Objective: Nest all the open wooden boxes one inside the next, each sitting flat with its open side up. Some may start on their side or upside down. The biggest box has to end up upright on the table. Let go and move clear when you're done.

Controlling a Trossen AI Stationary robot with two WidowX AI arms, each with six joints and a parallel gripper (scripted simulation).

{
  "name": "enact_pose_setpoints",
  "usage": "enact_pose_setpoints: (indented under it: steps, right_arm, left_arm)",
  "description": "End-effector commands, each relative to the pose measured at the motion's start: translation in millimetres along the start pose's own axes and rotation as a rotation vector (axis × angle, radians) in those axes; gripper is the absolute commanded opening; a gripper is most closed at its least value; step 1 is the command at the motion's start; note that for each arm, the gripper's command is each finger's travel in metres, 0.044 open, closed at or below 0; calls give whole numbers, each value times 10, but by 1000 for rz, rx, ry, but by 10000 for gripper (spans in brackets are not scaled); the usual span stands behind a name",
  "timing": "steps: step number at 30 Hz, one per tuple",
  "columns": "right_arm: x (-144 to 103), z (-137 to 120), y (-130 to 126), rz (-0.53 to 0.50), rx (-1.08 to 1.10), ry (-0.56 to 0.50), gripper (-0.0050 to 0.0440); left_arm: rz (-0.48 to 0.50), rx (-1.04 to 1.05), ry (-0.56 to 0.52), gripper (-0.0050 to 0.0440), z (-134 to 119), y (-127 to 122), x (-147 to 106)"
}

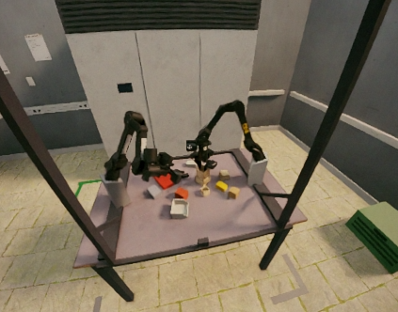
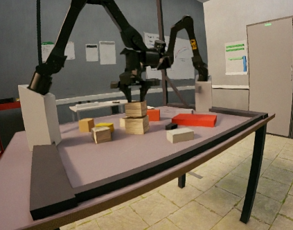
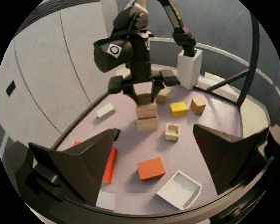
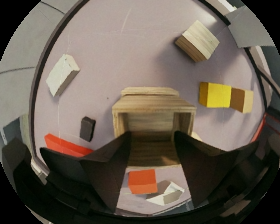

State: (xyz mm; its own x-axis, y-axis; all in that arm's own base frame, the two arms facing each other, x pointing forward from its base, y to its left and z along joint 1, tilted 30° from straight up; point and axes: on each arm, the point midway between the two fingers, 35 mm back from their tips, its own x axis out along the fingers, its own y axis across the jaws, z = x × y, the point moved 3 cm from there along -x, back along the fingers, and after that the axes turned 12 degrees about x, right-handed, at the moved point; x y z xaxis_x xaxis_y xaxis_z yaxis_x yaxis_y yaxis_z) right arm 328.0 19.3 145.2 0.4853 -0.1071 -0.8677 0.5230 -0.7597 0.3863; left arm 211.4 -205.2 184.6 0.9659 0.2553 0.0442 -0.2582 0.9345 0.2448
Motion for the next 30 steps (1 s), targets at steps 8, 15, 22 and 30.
enact_pose_setpoints:
  steps: [8, 15, 22, 30]
  right_arm:
    - [47, 6, 11, 1, -1, 4, 282]
    - [57, -12, 25, 6, 0, 10, 282]
    - [106, 8, 8, 1, -2, 4, 282]
    - [165, 7, 12, 2, -1, 4, 282]
  left_arm:
    - [-1, 0, 0, 400, 6, -6, -10]
    - [-1, 0, 0, 400, 6, -6, -10]
    - [-1, 0, 0, 400, 6, -6, -10]
    - [-1, 0, 0, 400, 6, -6, -10]
